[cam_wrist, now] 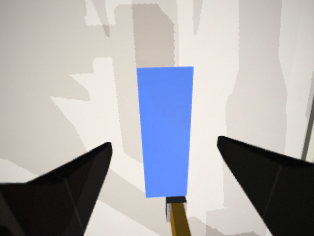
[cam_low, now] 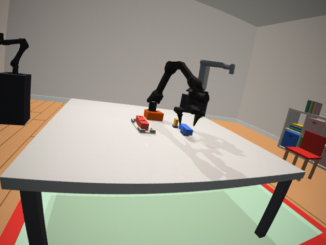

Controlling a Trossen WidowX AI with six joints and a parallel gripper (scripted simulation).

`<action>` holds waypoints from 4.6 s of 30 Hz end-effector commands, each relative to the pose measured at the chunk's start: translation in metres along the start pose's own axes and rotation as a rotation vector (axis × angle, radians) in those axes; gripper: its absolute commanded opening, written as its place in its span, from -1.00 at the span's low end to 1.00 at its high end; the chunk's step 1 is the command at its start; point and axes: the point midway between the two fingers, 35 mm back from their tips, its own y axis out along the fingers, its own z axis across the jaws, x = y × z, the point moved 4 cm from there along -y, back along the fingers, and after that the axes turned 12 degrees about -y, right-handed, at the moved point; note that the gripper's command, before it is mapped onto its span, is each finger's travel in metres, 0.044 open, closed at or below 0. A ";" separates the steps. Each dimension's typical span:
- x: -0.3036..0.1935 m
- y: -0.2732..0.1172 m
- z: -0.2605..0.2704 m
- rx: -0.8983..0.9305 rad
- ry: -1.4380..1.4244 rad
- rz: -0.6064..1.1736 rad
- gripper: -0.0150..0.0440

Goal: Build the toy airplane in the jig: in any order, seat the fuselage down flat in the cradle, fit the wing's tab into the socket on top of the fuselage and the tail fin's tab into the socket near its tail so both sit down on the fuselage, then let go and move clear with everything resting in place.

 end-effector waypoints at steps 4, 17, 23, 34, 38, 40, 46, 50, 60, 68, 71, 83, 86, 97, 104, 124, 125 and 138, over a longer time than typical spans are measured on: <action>-0.003 0.017 0.000 -0.001 0.006 0.018 1.00; -0.004 0.037 -0.001 -0.001 0.008 0.018 1.00; -0.004 0.037 -0.001 -0.001 0.008 0.018 0.73; -0.004 0.037 -0.001 -0.001 0.008 0.018 0.02; -0.004 0.037 -0.001 -0.001 0.008 0.018 -0.14; -0.004 0.035 0.000 -0.001 0.008 0.018 -0.31; 0.000 0.017 0.000 -0.001 0.008 0.018 -0.49; 0.002 0.005 0.001 -0.001 0.008 0.018 -0.49; 0.004 -0.027 0.001 -0.001 0.008 0.017 -0.49; 0.003 -0.053 0.001 -0.001 0.008 0.018 -0.49; 0.003 -0.063 0.001 -0.001 0.008 0.018 -0.49; -0.001 -0.090 0.000 -0.001 0.008 0.018 -0.49; -0.001 -0.090 -0.005 -0.002 0.033 0.018 -0.49; -0.001 -0.085 -0.041 -0.007 0.220 0.016 -0.49; -0.004 -0.082 -0.064 -0.010 0.336 0.015 -0.49; -0.021 -0.072 -0.127 -0.020 0.662 0.018 -0.49; -0.022 -0.071 -0.130 -0.020 0.680 0.017 -0.49; -0.038 -0.065 -0.169 -0.026 0.923 0.013 -0.49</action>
